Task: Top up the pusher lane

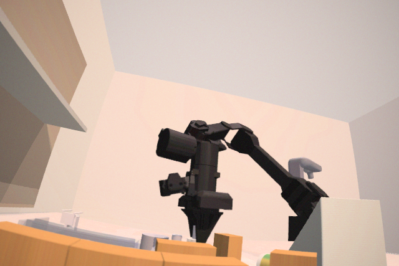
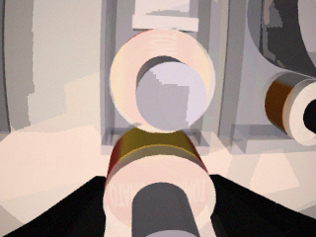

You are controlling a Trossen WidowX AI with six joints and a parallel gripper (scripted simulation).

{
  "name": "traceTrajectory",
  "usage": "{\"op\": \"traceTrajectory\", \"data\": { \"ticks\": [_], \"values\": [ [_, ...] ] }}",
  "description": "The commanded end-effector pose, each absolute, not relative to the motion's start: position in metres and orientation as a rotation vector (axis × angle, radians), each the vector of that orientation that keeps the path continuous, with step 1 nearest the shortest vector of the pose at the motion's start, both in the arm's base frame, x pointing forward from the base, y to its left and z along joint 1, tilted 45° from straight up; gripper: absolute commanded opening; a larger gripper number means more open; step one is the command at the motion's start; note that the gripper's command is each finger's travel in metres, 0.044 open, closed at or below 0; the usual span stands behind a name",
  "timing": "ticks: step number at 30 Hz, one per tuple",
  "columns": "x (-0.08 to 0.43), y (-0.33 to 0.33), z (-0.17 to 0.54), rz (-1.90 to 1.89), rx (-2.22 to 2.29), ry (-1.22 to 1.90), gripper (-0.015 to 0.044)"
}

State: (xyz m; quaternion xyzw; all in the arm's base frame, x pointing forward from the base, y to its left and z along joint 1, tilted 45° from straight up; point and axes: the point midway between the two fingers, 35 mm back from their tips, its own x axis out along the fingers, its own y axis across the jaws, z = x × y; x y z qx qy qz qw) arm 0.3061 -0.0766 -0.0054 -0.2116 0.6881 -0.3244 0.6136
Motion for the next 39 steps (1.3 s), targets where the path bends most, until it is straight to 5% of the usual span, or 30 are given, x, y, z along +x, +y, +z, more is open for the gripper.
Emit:
{"op": "traceTrajectory", "data": {
  "ticks": [1,39],
  "values": [
    [0.316,-0.077,-0.003,-0.752,-0.485,1.559,0.0],
    [0.33,-0.079,0.001,-0.753,-0.485,1.558,0.0]
  ]
}}
